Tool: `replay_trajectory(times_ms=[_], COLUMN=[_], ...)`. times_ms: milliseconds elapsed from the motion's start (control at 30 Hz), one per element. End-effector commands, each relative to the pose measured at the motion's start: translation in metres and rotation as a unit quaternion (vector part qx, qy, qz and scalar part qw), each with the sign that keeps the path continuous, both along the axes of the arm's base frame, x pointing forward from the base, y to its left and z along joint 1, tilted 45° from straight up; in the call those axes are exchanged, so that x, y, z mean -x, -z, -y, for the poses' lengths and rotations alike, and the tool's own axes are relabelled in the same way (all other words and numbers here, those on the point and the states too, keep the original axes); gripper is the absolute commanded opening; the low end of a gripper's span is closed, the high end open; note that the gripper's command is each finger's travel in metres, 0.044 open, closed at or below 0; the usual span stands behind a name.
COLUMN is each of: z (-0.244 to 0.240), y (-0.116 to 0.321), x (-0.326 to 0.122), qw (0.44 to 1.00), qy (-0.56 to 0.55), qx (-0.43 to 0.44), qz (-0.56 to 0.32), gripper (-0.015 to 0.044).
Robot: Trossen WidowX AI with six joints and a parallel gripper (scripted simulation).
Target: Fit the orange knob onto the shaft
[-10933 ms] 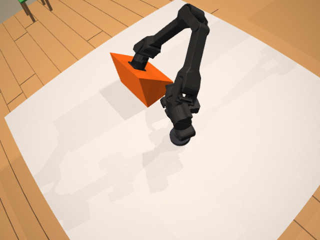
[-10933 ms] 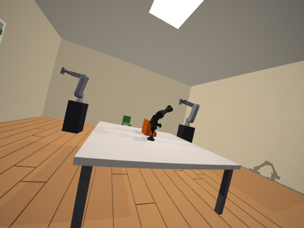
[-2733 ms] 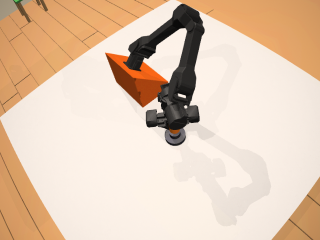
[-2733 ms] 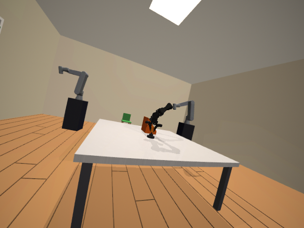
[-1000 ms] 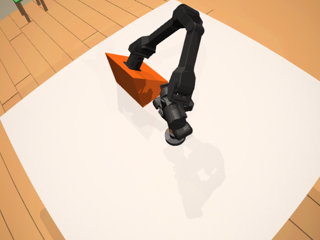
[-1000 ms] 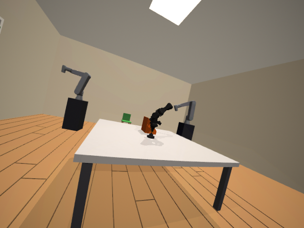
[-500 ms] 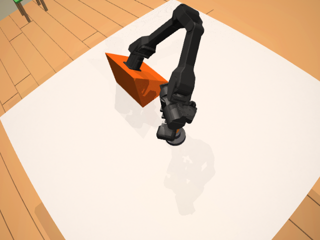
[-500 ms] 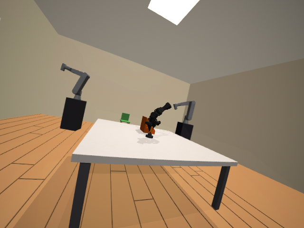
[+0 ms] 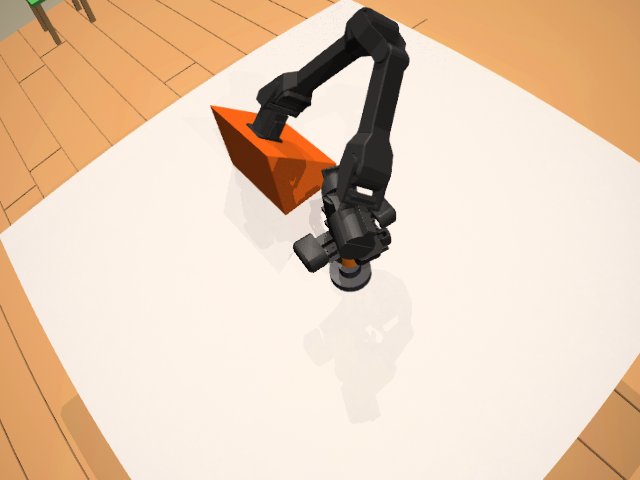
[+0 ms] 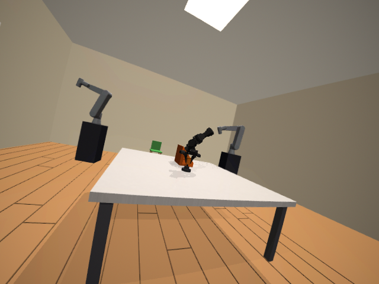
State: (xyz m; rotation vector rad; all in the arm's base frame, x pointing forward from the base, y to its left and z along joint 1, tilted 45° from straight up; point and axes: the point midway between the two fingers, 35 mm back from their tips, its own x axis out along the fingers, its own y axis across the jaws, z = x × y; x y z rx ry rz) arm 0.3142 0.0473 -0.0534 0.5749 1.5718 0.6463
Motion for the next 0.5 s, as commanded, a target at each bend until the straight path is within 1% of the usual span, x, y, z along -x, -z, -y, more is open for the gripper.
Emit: replay_trajectory(times_ms=[0, 467], z=[-0.0011, 0.0011], y=[-0.0001, 0.0027], x=[-0.0009, 0.0037], qw=[0.999, 0.999], qy=[0.03, 0.03], qx=[0.004, 0.004], qz=[-0.028, -0.028], gripper=[0.0, 0.0])
